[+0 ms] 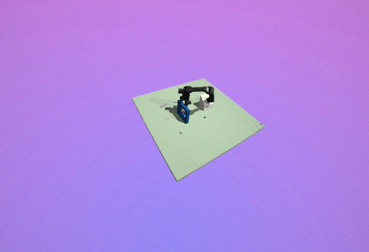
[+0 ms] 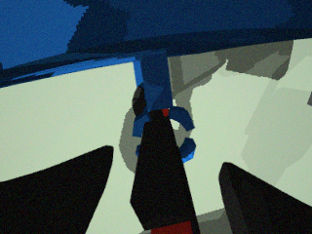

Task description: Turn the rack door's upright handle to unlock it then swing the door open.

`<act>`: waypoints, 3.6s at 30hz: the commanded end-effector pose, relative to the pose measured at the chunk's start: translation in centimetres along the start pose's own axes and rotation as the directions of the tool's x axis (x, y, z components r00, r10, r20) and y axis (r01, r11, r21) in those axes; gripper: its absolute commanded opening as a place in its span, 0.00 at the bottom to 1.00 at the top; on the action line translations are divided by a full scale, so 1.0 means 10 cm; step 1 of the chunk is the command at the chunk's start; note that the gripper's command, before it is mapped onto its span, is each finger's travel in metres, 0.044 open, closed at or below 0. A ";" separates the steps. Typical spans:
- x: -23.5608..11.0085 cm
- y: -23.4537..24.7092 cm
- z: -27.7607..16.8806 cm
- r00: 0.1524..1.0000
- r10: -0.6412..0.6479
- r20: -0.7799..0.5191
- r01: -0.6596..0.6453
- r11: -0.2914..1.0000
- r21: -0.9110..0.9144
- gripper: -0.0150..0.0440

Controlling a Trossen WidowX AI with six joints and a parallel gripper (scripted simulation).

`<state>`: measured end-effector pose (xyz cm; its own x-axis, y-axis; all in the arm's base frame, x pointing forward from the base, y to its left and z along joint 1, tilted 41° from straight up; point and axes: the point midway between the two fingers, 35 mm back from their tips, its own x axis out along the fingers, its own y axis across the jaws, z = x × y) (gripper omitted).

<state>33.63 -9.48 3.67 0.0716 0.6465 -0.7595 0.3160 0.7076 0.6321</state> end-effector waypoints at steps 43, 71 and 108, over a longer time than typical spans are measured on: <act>0.00 0.01 0.00 1.000 0.005 -0.001 0.001 -0.452 -0.892 0.74; 0.00 0.01 -0.02 1.000 0.005 -0.001 0.001 -0.403 -0.915 0.28; 0.00 0.19 -0.65 1.000 0.005 -0.004 -0.006 0.353 -0.935 0.28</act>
<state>28.45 -6.66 5.54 0.0636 0.6488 -0.7583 -0.8115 0.4759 0.3391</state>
